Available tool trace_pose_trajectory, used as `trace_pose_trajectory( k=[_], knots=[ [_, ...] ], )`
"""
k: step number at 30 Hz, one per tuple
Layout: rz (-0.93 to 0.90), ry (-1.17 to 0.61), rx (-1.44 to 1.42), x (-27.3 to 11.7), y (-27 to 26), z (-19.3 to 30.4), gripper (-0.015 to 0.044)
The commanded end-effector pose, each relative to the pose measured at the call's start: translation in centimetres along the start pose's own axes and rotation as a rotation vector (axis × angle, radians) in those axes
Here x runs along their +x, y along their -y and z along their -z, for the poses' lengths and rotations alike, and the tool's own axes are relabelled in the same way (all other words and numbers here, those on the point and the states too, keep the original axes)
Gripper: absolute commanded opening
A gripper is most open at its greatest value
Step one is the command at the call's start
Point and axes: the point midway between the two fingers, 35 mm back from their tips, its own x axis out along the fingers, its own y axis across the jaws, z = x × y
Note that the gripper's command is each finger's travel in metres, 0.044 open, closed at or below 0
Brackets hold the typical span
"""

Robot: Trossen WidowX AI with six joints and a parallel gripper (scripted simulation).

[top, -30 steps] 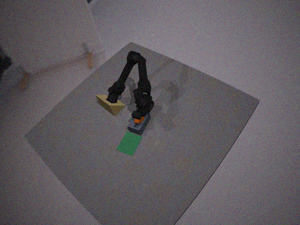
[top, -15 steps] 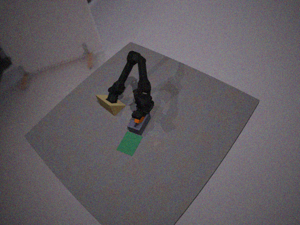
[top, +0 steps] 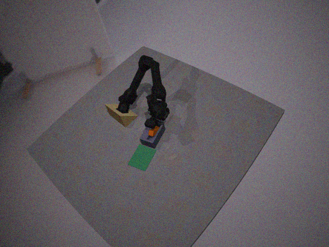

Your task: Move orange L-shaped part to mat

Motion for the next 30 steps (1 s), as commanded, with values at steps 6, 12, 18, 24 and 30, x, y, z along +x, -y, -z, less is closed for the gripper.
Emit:
trace_pose_trajectory(
  k=[6,12,18,24,30],
  knots=[
    [0.013,-0.002,-0.002,-7.7,1.1,-0.1,0.0180],
    [0.009,-0.002,-0.003,-9.4,1.1,0.1,0.0180],
    [0.023,0.020,-0.002,-9.1,1.1,-0.2,0.0180],
    [0.023,0.020,-0.002,-9.1,1.1,-0.2,0.0180],
    [0.023,0.020,-0.002,-9.1,1.1,-0.2,0.0180]
  ],
)
